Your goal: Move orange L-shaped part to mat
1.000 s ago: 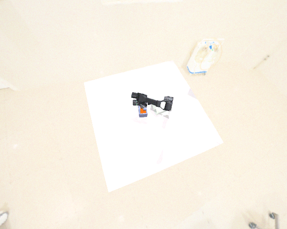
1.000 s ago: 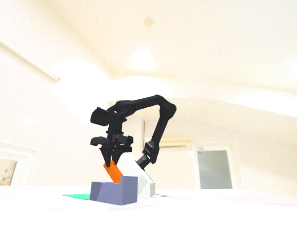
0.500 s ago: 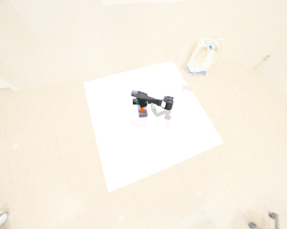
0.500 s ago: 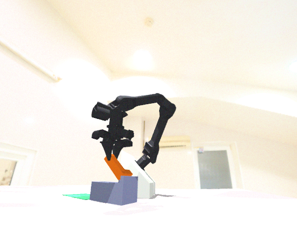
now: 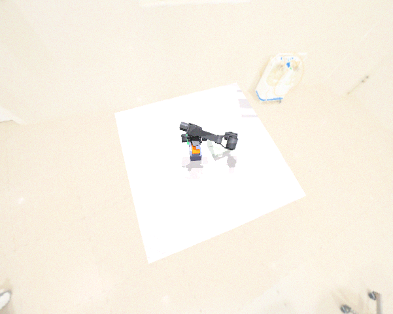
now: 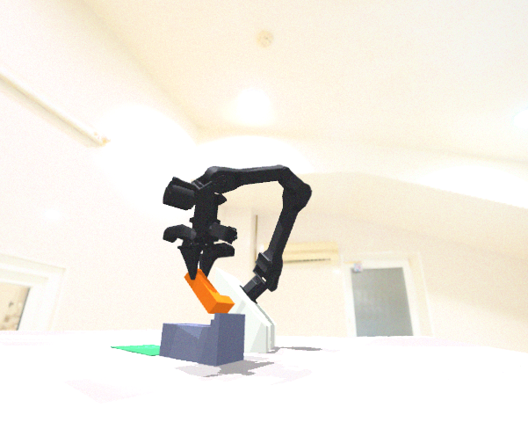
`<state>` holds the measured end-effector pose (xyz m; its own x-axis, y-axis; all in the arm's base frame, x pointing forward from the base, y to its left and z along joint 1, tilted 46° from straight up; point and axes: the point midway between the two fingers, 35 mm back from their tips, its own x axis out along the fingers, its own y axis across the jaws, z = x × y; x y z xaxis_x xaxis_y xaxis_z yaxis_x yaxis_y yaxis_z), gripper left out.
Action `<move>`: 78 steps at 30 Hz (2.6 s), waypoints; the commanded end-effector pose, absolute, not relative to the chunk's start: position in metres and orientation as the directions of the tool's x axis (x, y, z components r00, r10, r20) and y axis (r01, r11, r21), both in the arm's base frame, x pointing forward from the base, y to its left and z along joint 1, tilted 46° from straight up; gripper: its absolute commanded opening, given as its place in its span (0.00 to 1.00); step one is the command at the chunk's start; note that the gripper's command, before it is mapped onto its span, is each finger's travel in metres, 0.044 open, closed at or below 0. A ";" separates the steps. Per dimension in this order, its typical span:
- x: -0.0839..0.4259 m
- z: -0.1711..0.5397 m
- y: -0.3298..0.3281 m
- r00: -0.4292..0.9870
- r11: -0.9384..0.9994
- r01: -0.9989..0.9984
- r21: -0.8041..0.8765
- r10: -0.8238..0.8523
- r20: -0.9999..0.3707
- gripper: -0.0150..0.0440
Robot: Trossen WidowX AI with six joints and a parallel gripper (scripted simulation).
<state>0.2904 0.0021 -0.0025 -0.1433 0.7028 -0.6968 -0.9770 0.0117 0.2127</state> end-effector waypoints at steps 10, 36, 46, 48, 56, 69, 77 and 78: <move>0.275 -0.045 -0.040 -0.147 0.010 -0.977 0.215 0.700 -0.699 0.25; 0.250 -0.111 -0.113 -0.146 0.011 -0.977 0.214 0.696 -0.703 0.25; 0.248 -0.120 -0.104 -0.146 0.011 -0.977 0.214 0.696 -0.703 0.25; 0.247 -0.123 -0.102 -0.146 0.011 -0.977 0.214 0.696 -0.703 0.25; 0.246 -0.132 -0.093 -0.146 0.011 -0.977 0.214 0.697 -0.703 0.25; 0.243 -0.146 -0.078 -0.146 0.011 -0.977 0.214 0.697 -0.702 0.25; 0.241 -0.155 -0.069 -0.146 0.011 -0.977 0.213 0.697 -0.702 0.25; 0.241 -0.156 -0.068 -0.146 0.011 -0.977 0.213 0.697 -0.702 0.25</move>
